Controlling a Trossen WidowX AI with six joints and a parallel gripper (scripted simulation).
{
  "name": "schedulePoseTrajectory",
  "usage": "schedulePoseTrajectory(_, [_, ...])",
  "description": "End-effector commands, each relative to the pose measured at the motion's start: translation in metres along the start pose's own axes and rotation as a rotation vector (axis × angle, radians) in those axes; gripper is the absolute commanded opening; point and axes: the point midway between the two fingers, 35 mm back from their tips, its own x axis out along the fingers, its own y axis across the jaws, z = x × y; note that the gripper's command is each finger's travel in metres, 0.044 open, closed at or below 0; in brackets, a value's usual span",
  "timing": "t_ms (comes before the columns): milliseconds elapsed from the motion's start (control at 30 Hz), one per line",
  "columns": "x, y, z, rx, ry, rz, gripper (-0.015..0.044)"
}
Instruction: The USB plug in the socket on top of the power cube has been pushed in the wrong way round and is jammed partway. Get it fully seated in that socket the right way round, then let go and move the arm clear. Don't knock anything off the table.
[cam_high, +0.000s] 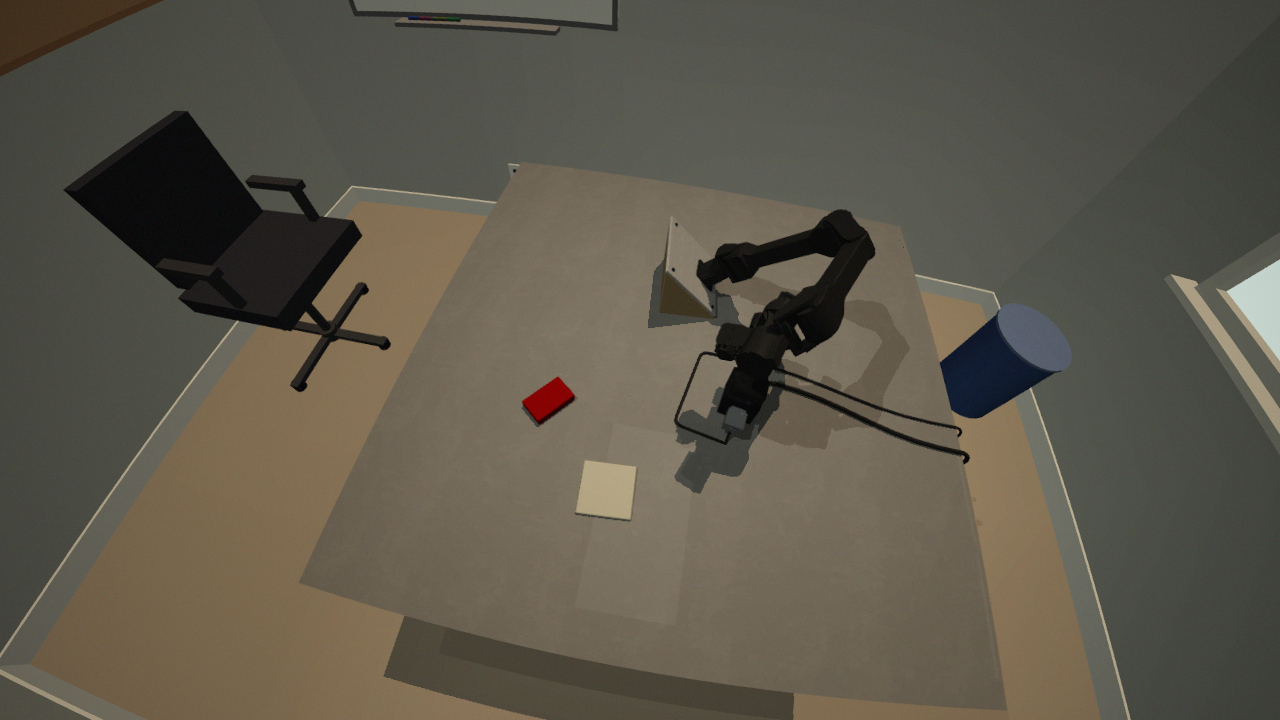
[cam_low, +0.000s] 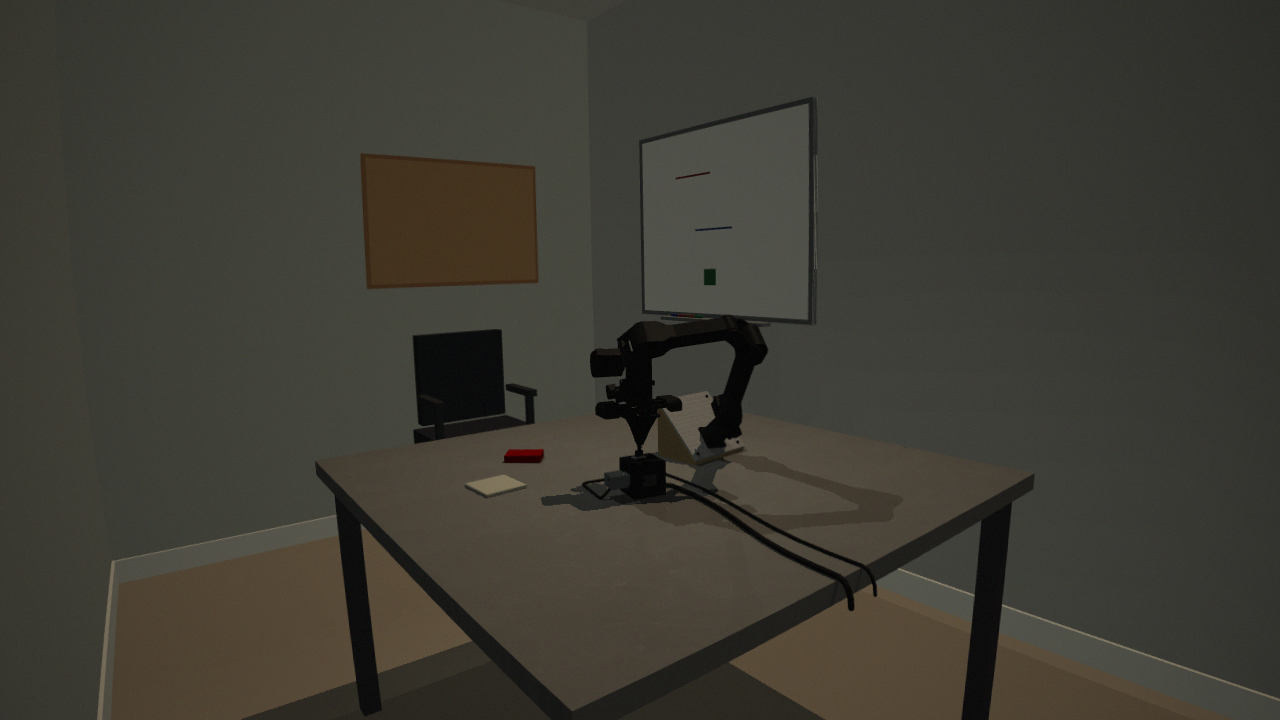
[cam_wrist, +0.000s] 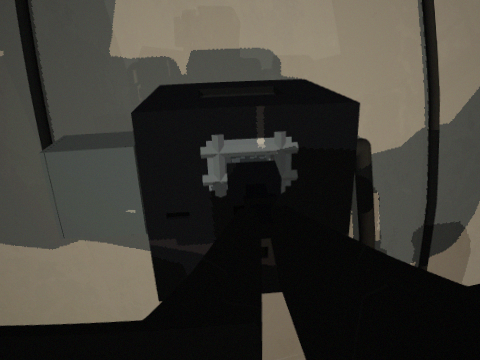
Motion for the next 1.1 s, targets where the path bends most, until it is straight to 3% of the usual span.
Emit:
schedulePoseTrajectory(0, [0.0014, 0.0000, -0.0006, 0.002, 0.002, -0.001, 0.0000])
schedulePoseTrajectory(1067, [0.0047, 0.0000, -0.0006, 0.002, 0.002, -0.001, 0.0000])
